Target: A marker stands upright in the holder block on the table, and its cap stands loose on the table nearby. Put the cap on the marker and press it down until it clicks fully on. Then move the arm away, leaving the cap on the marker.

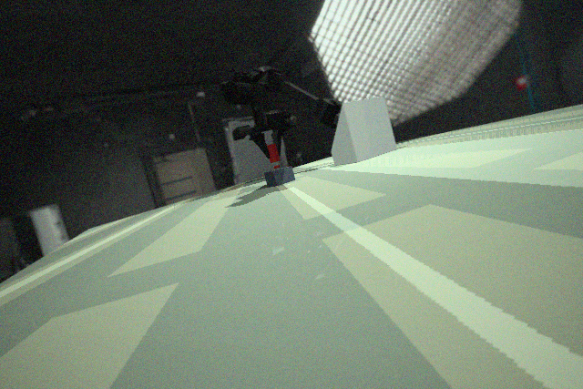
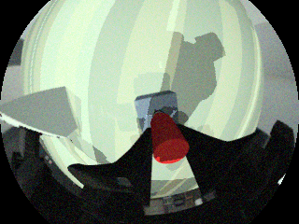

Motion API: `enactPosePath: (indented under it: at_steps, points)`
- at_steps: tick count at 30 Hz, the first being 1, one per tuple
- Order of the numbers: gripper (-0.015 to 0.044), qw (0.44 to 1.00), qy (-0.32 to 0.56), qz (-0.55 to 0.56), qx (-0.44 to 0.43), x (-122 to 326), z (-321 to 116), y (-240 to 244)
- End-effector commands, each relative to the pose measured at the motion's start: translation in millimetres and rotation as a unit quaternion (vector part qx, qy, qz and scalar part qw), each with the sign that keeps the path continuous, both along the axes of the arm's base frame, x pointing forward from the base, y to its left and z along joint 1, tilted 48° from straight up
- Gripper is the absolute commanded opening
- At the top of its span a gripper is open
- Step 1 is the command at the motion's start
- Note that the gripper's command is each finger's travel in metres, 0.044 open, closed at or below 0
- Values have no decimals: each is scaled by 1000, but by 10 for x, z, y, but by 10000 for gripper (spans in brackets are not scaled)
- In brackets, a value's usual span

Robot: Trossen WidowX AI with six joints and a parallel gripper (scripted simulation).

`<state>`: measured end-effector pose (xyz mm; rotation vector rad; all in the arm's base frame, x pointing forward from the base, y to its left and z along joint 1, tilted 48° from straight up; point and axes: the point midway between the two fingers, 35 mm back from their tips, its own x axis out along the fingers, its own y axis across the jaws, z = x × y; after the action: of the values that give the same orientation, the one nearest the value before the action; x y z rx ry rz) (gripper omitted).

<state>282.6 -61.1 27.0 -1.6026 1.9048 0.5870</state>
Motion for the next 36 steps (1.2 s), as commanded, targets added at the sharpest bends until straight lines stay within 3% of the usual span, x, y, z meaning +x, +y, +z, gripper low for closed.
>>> enactPosePath:
  at_steps: [1,9,26,30,36]
  points:
    - [0,1000,2,2,-2,-11,-34,-37]
    - [0,1000,2,2,-2,-11,-34,-38]
    - [440,1000,1,0,0,-13,-29,-32]
    - [440,1000,1,0,1,10,30,39]
    - [440,1000,1,0,1,72,470,521]
